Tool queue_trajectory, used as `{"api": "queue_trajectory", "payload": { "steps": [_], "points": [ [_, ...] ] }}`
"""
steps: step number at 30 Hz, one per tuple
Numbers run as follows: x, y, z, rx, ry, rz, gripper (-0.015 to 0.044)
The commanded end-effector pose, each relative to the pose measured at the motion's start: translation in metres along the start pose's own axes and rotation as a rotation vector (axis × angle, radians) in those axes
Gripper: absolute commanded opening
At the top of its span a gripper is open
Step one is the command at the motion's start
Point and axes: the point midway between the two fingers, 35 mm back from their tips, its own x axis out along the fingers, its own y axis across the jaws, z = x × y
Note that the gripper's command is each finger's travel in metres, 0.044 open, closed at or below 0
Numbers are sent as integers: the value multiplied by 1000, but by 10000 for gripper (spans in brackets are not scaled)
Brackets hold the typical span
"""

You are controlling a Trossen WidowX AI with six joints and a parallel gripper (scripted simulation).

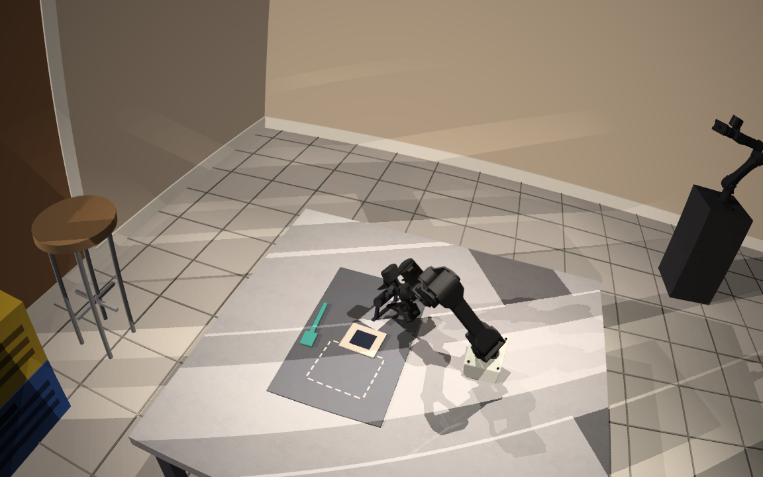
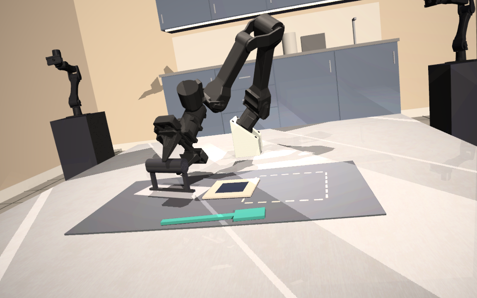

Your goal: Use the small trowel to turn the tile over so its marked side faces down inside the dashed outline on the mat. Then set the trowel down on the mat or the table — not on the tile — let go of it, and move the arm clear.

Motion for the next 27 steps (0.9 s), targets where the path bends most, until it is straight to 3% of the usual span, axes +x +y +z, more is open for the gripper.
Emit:
{"api": "queue_trajectory", "payload": {
  "steps": [1, 15, 21, 27],
  "points": [
    [6, 1, 0, 3, -3, 3, 300],
    [27, -1, -1, 9, -3, 0, 300],
    [27, -1, -1, 9, -3, 0, 142],
    [27, -1, -1, 9, -3, 0, 102]
  ]
}}
